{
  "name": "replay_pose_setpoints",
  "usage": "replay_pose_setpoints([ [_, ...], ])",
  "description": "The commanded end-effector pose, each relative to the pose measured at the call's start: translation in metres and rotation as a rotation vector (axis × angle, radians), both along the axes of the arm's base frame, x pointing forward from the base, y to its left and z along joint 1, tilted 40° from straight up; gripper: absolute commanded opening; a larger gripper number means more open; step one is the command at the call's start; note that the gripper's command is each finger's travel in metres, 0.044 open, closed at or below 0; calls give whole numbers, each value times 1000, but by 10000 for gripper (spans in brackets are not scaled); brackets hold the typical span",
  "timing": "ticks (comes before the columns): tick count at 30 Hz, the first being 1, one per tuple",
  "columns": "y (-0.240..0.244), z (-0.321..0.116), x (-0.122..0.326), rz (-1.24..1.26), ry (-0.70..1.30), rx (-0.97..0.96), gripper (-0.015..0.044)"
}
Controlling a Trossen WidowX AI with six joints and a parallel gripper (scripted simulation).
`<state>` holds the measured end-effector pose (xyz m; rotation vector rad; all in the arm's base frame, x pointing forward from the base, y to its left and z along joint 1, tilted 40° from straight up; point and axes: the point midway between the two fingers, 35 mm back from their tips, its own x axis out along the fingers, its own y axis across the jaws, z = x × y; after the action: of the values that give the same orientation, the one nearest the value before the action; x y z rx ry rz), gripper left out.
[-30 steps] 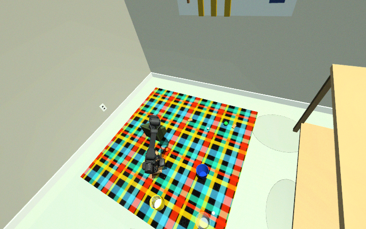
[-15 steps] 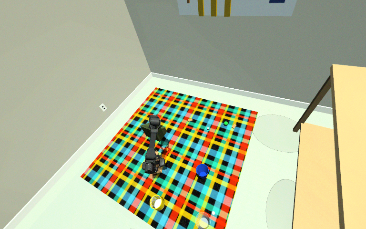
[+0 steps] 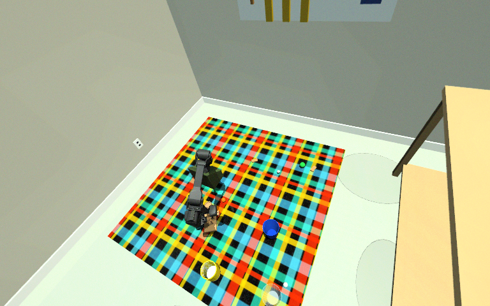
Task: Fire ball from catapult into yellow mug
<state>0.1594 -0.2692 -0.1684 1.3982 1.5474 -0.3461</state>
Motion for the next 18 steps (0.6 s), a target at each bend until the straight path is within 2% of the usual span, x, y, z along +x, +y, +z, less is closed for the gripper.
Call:
replay_pose_setpoints([
  [1,6,0,-4,3,11,23,440],
  [3,7,-1,-4,3,12,25,440],
  [7,33,-34,2,3,11,25,440],
  [18,39,-41,3,3,11,26,440],
])
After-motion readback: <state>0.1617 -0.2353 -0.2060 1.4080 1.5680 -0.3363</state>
